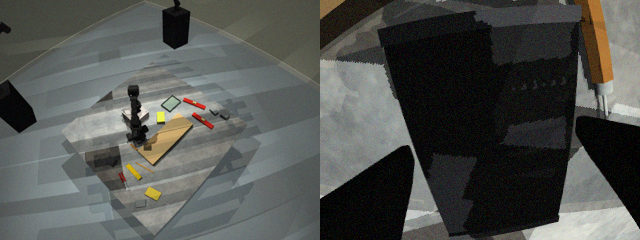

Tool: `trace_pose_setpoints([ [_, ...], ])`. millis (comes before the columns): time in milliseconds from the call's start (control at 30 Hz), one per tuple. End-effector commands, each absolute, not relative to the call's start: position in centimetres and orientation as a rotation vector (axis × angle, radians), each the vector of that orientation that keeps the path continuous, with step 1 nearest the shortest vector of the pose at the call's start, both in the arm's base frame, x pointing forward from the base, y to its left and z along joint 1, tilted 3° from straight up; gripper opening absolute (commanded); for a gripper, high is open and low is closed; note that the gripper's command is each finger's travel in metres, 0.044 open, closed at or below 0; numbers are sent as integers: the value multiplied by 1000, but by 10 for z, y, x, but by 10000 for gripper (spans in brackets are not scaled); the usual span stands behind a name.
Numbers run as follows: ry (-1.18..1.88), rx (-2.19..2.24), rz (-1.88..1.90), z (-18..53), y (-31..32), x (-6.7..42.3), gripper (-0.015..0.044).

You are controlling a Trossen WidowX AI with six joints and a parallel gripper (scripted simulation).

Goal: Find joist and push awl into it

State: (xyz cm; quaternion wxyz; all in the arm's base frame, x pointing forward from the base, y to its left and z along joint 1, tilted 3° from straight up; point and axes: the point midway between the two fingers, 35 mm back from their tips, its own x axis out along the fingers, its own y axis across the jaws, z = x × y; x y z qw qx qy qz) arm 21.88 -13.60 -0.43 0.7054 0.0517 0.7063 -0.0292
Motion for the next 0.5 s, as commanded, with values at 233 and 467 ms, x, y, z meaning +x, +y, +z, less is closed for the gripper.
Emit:
trace_pose_setpoints([
  [233,1582,122,-68,-8,-135,216,341],
  [467,1582,122,-68,-8,-135,216,275],
])
